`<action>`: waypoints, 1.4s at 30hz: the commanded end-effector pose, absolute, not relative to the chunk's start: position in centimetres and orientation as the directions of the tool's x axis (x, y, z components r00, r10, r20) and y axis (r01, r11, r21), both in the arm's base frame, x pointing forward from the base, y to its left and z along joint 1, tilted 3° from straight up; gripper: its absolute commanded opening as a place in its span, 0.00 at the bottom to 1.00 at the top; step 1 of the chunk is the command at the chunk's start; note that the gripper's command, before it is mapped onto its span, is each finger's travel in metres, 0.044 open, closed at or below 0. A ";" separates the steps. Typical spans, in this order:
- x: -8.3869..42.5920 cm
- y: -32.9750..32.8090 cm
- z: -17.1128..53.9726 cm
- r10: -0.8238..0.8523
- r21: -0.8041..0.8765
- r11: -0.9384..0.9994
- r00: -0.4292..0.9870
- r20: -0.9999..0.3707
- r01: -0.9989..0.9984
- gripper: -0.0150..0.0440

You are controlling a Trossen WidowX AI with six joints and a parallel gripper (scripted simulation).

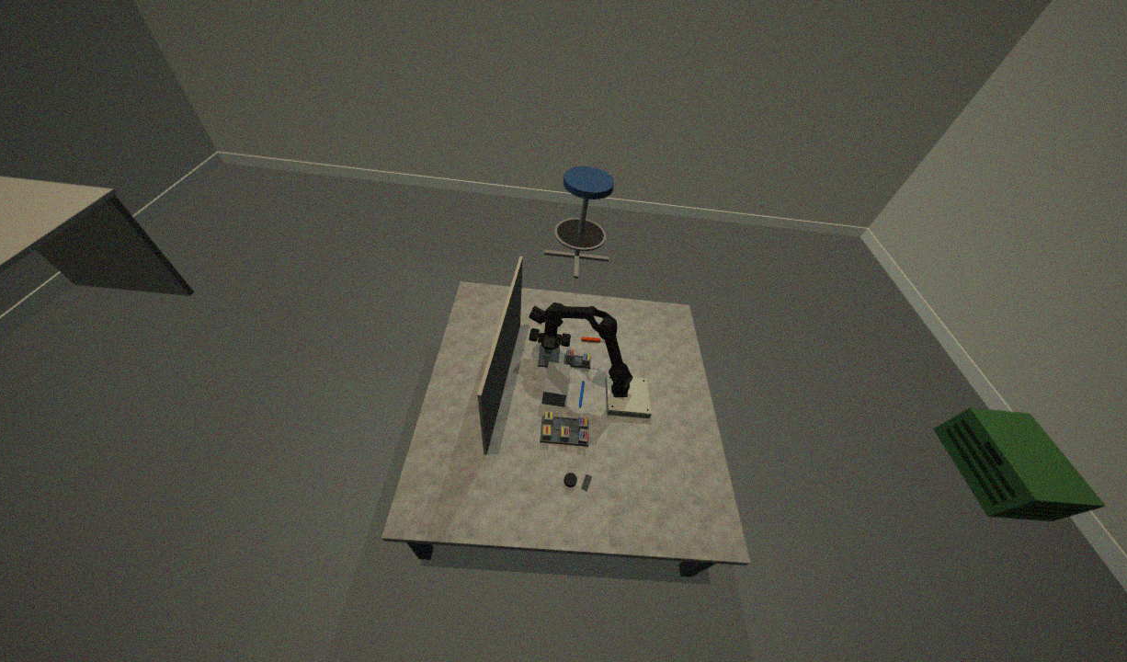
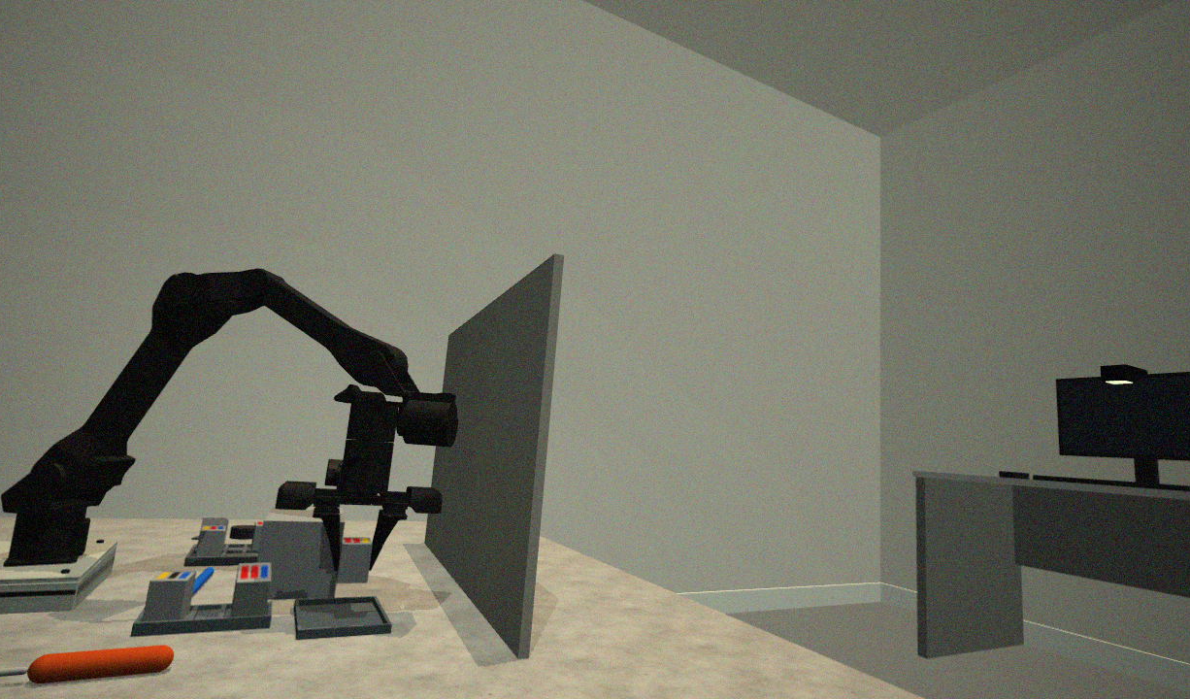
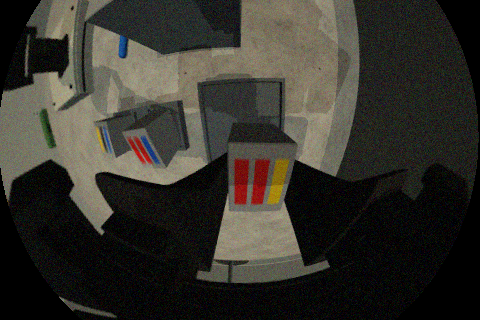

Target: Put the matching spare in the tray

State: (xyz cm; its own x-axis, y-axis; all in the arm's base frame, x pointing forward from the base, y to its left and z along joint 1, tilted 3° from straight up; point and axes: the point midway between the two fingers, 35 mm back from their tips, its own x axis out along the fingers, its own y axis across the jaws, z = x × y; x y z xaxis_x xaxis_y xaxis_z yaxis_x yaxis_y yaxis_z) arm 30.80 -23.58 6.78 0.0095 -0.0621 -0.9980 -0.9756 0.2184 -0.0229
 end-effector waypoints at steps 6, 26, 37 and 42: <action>30.7 -23.6 6.1 -0.063 -0.023 0.215 0.010 -0.998 -0.976 0.25; 30.5 -23.5 4.6 -0.063 -0.023 0.215 0.010 -0.998 -0.976 0.25; 30.4 -23.4 3.7 -0.062 -0.023 0.215 0.009 -0.998 -0.976 0.25; 30.3 -23.4 3.4 -0.062 -0.023 0.215 0.009 -0.998 -0.976 0.25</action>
